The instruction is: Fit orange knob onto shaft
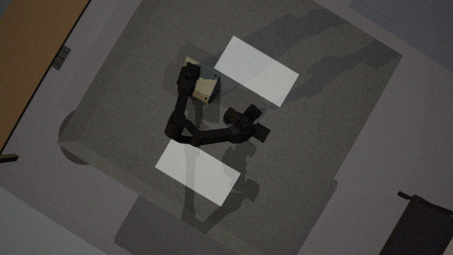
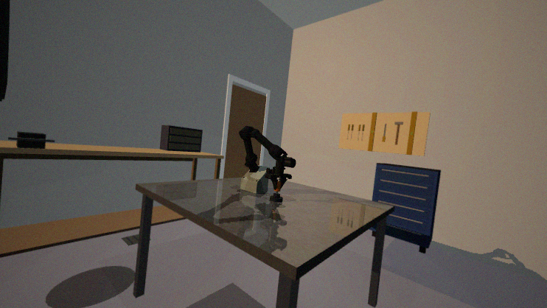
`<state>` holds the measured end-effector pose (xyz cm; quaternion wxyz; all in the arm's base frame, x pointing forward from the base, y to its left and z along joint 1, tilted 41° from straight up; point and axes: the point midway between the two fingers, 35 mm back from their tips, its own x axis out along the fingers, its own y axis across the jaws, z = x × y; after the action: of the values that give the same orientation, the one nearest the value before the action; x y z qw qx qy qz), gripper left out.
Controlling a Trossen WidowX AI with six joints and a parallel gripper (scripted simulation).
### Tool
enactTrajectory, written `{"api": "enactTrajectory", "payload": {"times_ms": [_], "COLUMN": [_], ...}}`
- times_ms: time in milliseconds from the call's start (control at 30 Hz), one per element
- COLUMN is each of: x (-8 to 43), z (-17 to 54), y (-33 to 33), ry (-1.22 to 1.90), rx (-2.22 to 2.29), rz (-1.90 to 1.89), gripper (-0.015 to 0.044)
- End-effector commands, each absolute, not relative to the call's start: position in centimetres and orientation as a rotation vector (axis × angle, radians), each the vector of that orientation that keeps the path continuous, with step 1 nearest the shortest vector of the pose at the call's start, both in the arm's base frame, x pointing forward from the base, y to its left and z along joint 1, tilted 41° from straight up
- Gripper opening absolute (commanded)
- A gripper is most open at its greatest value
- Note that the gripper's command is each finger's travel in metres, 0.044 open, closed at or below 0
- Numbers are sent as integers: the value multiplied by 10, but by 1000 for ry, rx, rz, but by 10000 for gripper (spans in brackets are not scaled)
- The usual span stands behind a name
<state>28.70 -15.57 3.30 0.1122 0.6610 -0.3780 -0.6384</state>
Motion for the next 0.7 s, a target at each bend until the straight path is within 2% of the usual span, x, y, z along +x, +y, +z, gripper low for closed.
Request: {"api": "enactTrajectory", "payload": {"times_ms": [0, 300, 667], "x": [289, 288, 288], "z": [35, 33, 33], "y": [-155, -157, -156], "ry": [-1191, -1889, -2808], "rx": [1982, 2236, 2366], "rz": [-1853, -1628, -1035], "gripper": [0, 0, 0]}}
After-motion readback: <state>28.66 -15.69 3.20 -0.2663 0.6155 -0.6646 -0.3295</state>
